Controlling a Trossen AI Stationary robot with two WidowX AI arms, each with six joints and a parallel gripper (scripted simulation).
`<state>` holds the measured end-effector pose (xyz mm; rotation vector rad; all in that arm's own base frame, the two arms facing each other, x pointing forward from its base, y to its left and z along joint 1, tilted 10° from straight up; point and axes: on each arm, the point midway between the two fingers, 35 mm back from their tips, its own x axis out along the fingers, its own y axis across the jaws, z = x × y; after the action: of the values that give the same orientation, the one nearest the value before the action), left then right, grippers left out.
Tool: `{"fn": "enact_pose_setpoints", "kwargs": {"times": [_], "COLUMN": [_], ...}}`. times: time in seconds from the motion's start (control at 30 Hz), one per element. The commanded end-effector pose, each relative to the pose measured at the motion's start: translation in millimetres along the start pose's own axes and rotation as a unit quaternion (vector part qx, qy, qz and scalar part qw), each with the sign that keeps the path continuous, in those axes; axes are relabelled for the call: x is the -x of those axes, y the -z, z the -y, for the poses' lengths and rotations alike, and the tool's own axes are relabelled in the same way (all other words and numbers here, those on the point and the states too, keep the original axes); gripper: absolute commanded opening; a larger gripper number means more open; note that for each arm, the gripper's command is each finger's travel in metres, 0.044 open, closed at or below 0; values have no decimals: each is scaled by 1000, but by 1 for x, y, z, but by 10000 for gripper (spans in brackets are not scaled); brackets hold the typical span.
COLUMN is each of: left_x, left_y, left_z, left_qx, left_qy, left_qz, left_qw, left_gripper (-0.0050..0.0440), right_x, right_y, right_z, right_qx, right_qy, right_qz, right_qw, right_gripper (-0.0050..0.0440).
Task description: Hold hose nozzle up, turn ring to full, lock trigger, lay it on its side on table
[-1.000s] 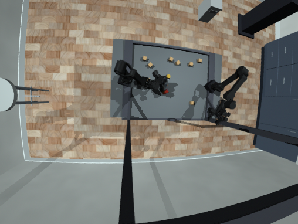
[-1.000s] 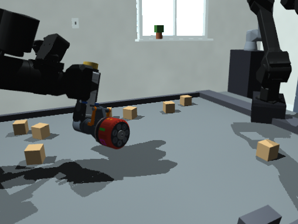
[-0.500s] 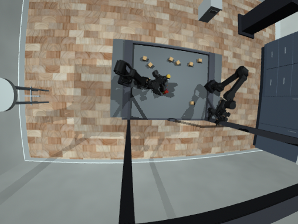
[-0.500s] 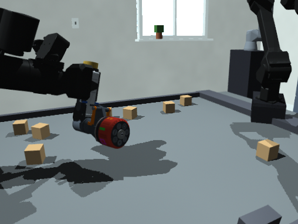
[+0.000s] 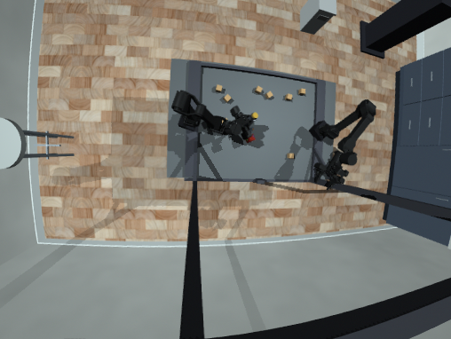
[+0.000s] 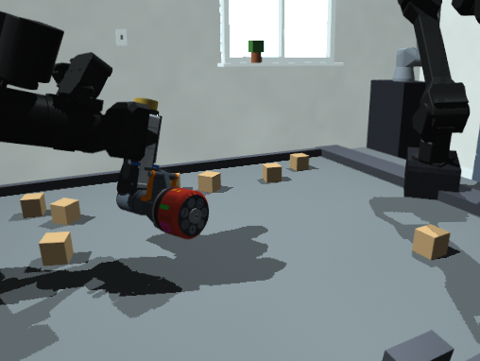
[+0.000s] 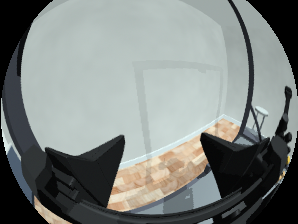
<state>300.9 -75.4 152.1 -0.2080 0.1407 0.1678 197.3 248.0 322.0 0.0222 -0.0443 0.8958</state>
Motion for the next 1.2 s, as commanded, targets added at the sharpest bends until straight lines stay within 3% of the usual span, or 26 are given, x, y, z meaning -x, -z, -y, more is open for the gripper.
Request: {"fn": "enact_pose_setpoints", "kwargs": {"times": [0.0,0.87,0.9,1.0,1.03,1.17], "left_x": [0,0,-4,-2,-6,-12], "left_y": [-16,-16,-29,-22,-36,-52], "left_z": [5,5,8,6,10,13], "left_qx": [19,19,12,15,9,5], "left_qy": [5,5,21,13,30,47], "left_qz": [20,20,22,20,23,28], "left_qw": [1000,1000,999,1000,999,999], "left_gripper": [173,173,173,173,173,173], "right_x": [1,1,1,1,1,1], "right_y": [-8,-8,-8,-8,-8,-8], "right_z": [0,0,0,0,0,0], "right_qx": [0,0,0,0,0,0], "right_qy": [1,1,1,1,1,1], "right_qz": [11,11,11,11,11,11], "right_qw": [1000,1000,1000,1000,1000,1000], "right_gripper": [408,408,408,408,408,408]}}
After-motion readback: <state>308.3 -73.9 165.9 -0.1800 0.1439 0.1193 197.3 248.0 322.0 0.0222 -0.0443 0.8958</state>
